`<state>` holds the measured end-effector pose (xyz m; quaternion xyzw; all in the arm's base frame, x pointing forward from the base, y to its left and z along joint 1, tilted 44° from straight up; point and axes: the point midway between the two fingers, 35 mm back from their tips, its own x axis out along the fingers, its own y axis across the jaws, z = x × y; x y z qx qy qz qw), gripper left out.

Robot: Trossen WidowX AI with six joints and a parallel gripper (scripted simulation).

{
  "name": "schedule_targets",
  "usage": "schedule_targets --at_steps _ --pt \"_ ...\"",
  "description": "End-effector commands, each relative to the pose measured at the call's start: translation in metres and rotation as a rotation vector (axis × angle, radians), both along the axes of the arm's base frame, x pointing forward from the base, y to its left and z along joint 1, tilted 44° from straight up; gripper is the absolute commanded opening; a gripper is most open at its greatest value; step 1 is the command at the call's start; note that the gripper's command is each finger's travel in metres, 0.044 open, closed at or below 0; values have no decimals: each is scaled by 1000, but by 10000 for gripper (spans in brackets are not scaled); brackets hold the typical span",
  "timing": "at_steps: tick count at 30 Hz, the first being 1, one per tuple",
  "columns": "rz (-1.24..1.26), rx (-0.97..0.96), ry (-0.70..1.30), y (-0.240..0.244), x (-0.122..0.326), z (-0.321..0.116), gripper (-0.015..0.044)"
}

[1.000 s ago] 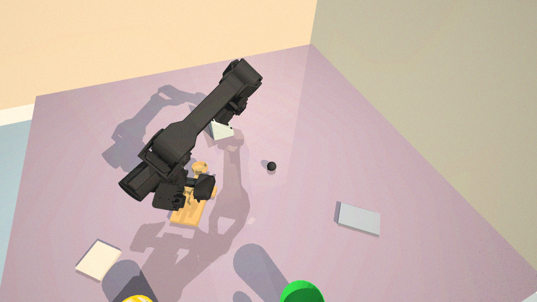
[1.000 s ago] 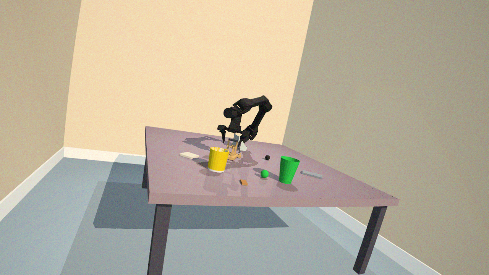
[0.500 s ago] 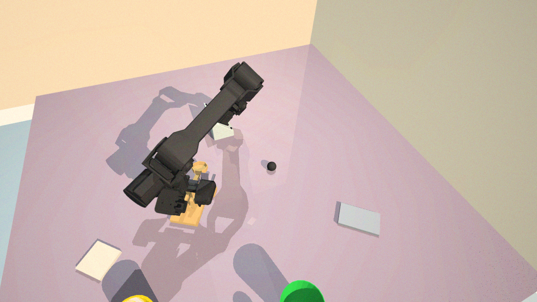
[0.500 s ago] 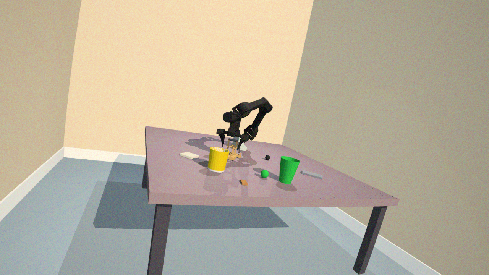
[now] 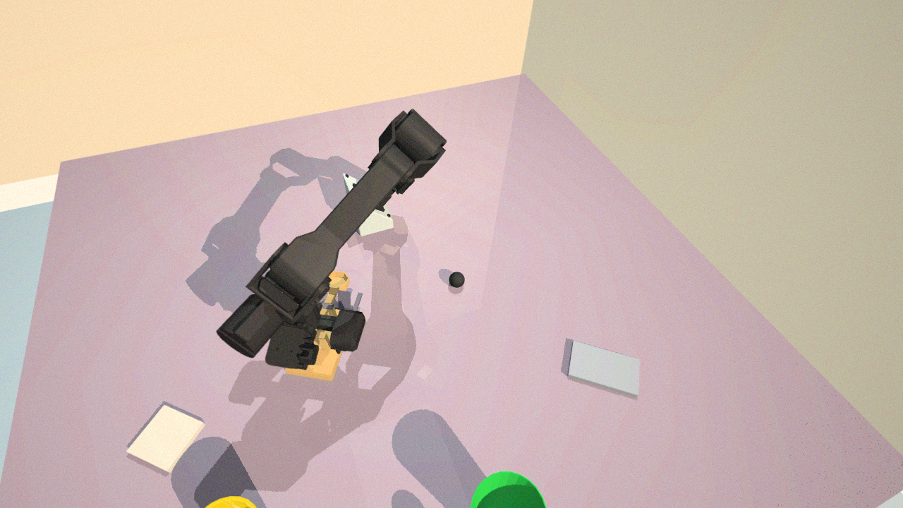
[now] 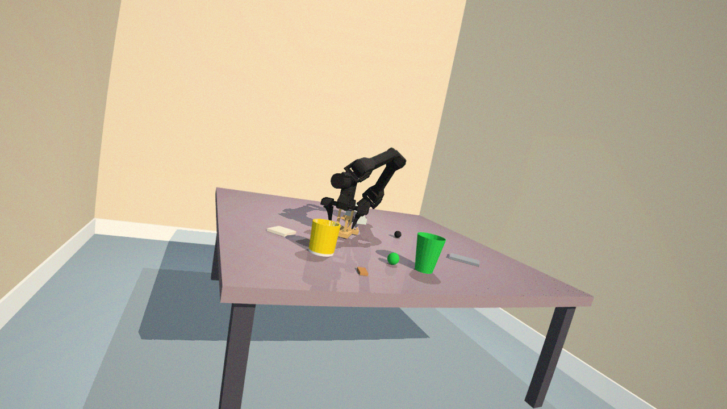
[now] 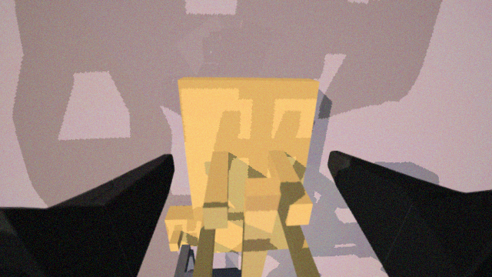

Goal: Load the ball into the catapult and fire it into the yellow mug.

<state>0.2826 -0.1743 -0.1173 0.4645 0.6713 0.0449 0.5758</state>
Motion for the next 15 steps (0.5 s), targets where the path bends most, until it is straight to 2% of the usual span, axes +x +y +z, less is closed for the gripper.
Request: schedule_targets --at_steps 1,11,15 --pt "0 0 0 0 0 0 414" --pt "0 0 0 0 0 0 151" --pt "0 0 0 0 0 0 125"
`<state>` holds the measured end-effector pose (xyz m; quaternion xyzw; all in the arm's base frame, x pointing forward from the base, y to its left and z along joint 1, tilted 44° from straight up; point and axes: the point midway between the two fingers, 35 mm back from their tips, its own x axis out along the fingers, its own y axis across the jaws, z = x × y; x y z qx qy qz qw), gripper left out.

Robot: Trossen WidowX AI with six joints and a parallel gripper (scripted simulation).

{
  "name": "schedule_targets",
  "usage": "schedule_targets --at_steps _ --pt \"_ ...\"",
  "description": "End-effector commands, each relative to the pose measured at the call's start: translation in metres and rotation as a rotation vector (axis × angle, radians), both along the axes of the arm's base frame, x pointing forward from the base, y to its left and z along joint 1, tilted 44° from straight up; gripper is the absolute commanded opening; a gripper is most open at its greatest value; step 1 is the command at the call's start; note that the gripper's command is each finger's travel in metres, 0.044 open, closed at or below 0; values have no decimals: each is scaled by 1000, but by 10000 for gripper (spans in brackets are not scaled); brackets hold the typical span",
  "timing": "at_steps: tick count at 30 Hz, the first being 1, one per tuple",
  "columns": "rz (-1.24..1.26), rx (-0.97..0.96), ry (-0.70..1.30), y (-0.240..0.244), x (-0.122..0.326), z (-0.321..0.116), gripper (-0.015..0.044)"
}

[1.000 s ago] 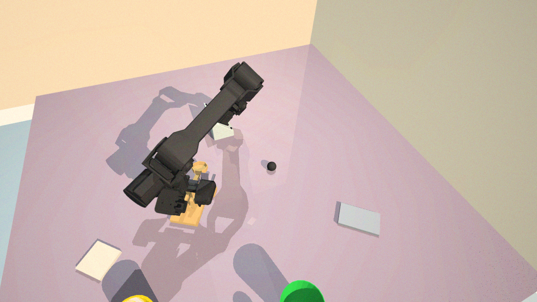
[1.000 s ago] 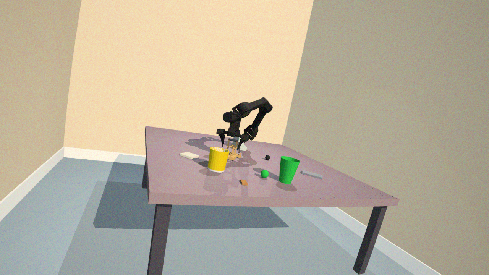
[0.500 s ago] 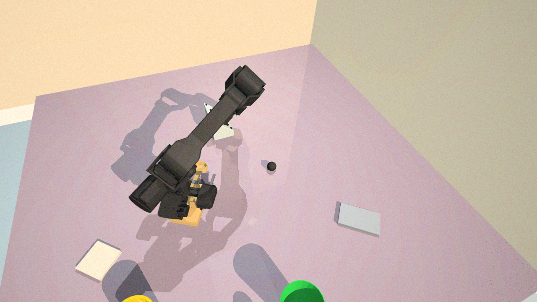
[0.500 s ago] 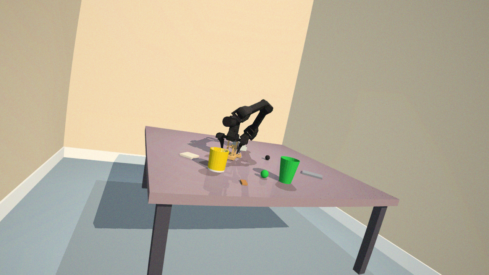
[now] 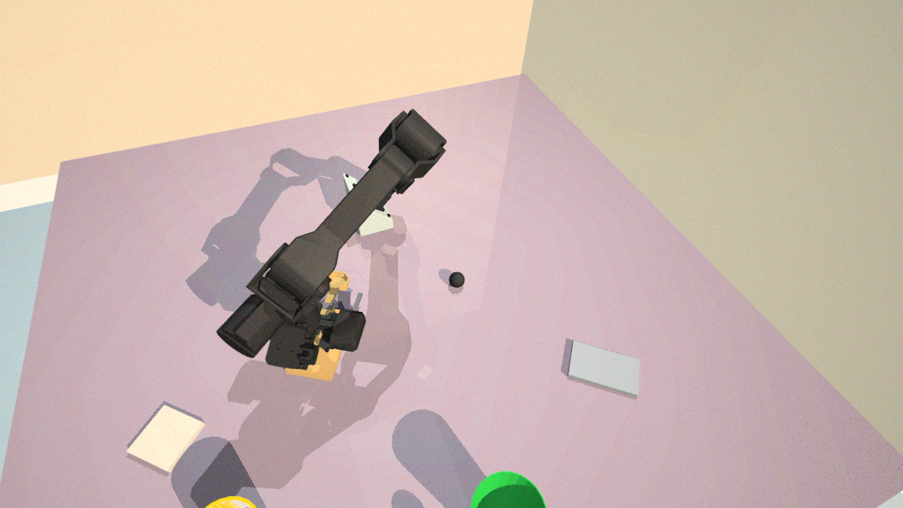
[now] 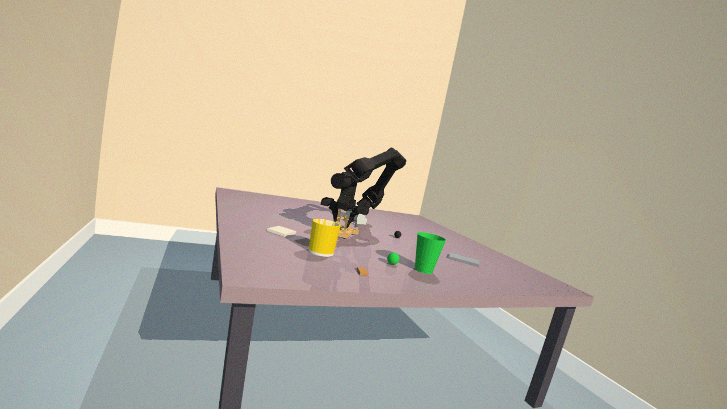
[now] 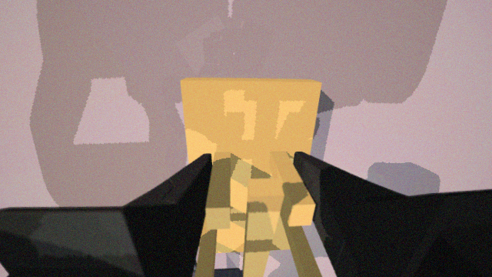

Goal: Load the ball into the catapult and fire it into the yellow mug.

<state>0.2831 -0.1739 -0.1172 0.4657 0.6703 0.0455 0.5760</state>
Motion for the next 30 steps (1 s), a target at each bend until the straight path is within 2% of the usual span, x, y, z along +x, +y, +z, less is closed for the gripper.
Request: schedule_targets --at_steps 1,2,6,7,30 --pt "2 -2 2 0 -1 0 118" --pt "2 -2 2 0 -1 0 111" --pt "0 -2 1 -27 -3 28 6" --pt "0 -2 1 -33 -5 34 0" --pt "-2 1 4 -14 -1 14 0"
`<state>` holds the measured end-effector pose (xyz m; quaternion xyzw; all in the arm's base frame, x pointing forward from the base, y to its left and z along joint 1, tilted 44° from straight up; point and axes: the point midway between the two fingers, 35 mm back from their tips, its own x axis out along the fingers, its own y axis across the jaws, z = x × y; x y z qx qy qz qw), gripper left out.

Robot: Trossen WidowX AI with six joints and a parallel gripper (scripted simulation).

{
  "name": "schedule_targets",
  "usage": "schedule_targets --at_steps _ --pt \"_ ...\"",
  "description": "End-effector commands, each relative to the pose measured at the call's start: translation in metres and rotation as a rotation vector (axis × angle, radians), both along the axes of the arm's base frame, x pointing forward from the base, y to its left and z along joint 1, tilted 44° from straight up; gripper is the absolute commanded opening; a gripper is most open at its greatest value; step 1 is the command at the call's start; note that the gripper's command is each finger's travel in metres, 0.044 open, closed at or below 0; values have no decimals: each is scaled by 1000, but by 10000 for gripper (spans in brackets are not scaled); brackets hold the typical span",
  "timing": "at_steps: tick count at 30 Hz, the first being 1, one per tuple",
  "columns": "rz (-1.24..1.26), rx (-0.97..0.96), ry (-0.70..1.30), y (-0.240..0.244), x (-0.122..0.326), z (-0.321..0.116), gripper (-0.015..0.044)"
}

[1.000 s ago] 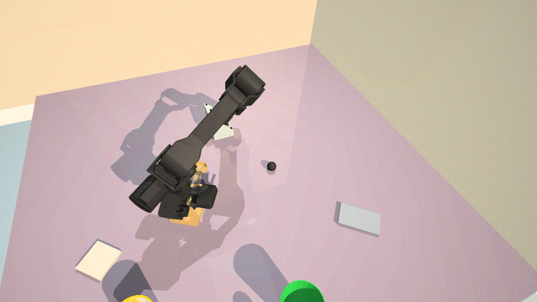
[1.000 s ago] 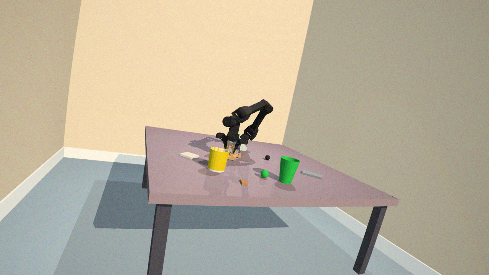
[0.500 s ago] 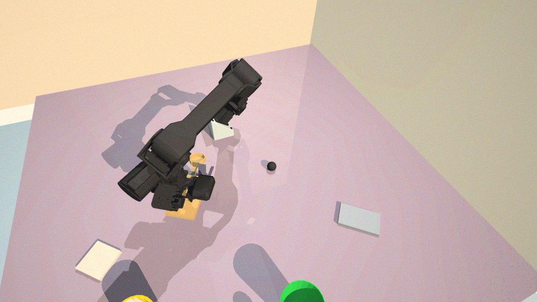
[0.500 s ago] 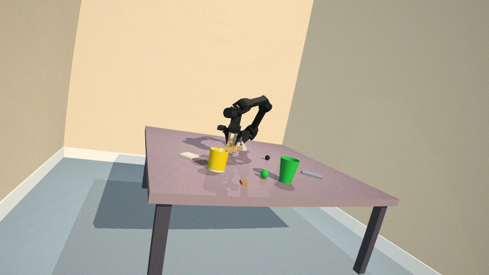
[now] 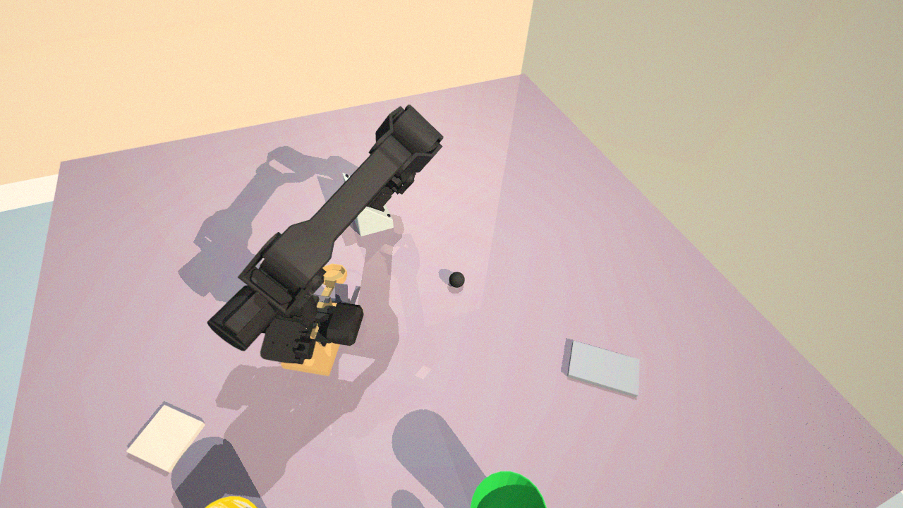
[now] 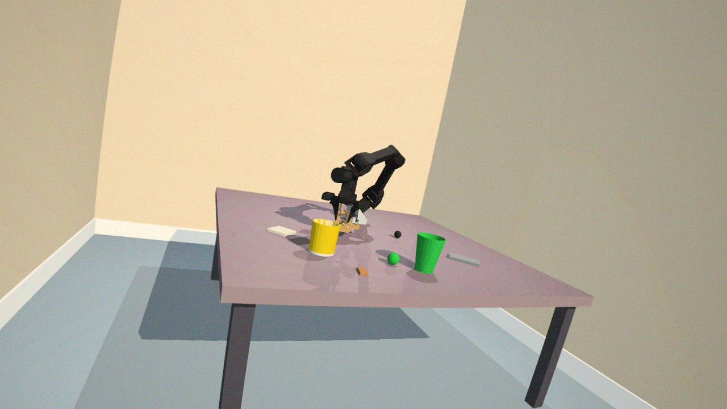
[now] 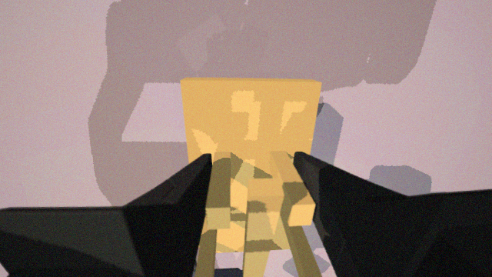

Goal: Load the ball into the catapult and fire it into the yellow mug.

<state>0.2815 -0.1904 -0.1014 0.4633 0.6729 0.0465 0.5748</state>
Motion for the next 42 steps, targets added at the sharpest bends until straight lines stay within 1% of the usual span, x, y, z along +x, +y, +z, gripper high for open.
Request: schedule_targets --at_steps 1,13,19,32,34,36,40,42 --pt "-9 2 1 3 1 -3 0" --pt "-10 3 2 17 2 -17 0" --pt "0 2 1 15 1 -15 0" --pt "0 2 1 15 1 -15 341" --pt "0 1 2 8 1 -9 394" --pt "-1 -1 3 -11 1 8 440" --pt "-2 -2 5 -48 -7 50 440" --pt "-2 -1 5 -53 -9 57 440"
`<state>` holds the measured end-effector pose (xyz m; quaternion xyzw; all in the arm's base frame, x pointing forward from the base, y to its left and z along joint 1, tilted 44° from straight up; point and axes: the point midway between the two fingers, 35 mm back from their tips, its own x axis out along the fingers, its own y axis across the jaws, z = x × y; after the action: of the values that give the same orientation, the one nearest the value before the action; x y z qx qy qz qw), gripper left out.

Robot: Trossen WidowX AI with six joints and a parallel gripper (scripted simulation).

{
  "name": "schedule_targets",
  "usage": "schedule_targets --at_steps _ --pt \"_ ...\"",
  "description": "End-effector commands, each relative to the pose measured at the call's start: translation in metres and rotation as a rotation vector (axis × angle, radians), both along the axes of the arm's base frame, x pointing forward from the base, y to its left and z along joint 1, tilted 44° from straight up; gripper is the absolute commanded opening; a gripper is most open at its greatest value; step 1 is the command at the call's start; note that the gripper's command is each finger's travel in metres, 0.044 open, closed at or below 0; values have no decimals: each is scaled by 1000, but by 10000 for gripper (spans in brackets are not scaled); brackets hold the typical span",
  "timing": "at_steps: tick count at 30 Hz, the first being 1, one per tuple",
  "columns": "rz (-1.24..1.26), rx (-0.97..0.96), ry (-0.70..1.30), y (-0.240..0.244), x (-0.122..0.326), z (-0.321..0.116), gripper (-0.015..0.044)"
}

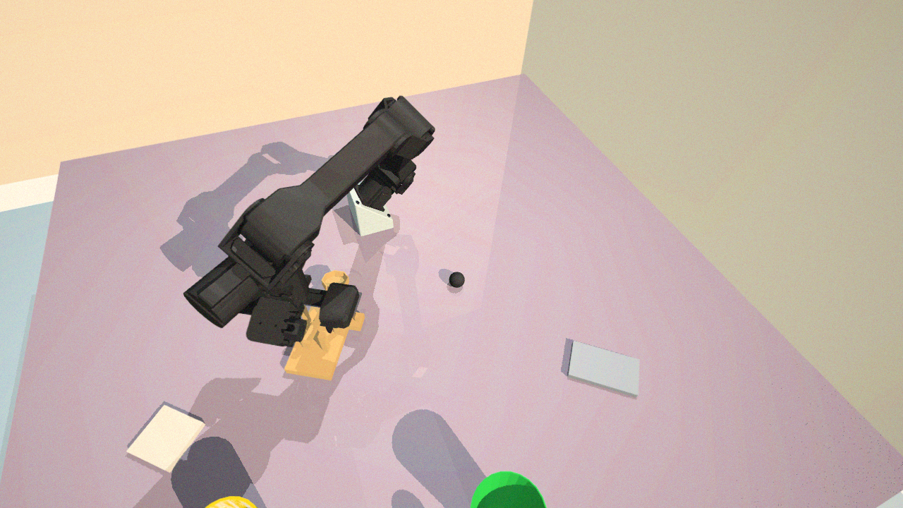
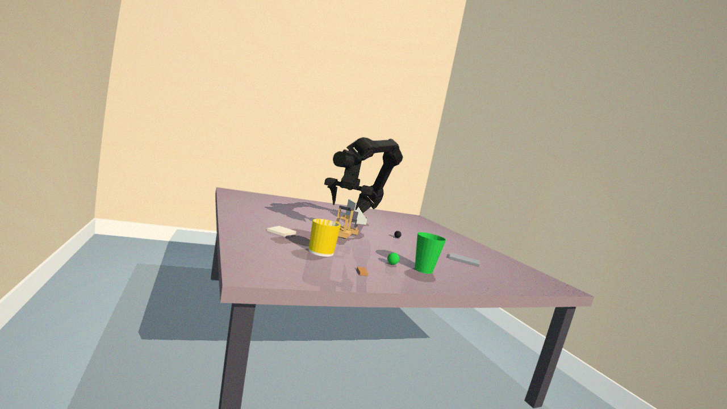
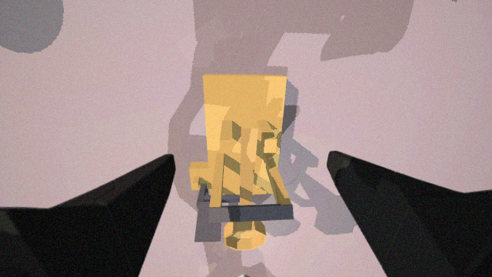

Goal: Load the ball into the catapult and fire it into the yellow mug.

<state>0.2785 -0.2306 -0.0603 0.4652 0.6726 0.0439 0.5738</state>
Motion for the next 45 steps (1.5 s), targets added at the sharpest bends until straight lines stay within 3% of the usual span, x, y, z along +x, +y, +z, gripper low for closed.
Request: schedule_targets --at_steps 1,9,14,45 --pt "4 -1 2 -13 -6 16 440" --pt "-6 2 2 -8 -7 12 440" --pt "-6 3 1 21 -3 -20 440" --pt "-6 4 0 52 2 -53 440"
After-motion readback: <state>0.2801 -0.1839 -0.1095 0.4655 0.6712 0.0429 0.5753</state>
